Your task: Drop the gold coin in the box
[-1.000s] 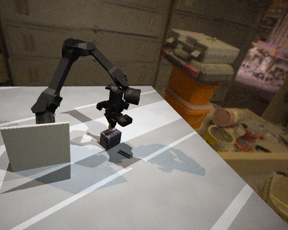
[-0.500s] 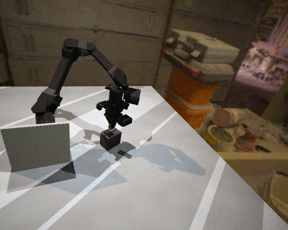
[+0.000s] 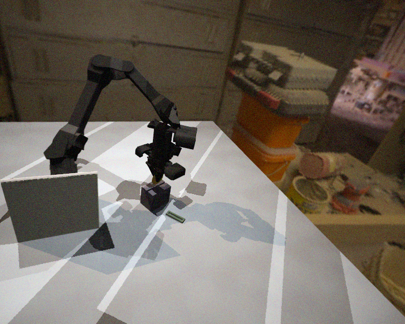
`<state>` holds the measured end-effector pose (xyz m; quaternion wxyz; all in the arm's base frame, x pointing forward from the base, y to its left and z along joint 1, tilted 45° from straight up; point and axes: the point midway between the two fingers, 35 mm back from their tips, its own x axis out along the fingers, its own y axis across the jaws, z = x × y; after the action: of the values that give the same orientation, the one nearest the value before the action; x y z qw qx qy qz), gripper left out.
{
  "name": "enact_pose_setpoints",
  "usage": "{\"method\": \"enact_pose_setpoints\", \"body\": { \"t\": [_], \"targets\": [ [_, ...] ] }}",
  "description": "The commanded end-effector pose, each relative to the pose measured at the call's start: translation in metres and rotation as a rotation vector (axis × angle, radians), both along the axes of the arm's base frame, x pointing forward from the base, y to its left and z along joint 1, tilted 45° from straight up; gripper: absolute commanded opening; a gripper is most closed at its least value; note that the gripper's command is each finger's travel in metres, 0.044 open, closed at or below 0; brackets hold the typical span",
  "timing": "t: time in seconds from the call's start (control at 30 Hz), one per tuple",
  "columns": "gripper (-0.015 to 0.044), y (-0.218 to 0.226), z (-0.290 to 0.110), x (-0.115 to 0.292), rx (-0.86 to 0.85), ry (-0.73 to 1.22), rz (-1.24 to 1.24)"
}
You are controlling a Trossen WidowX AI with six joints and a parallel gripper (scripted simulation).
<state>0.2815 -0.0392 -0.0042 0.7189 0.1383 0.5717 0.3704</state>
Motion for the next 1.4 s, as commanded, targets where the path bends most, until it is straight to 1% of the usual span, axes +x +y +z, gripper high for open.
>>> {"method": "enact_pose_setpoints", "body": {
  "t": [0.0,0.63,0.83,1.13,1.37],
  "targets": [
    [0.0,0.002,-0.002,0.0,0.004,0.002,-0.003],
    [0.0,0.009,-0.009,0.001,0.005,0.001,-0.003],
    [0.0157,0.007,-0.007,0.001,0.0,0.0,0.001],
    [0.0161,0.007,-0.007,0.001,0.0,0.0,0.001],
    [0.0344,-0.007,0.007,-0.001,0.0,0.001,-0.001]
  ]
}}
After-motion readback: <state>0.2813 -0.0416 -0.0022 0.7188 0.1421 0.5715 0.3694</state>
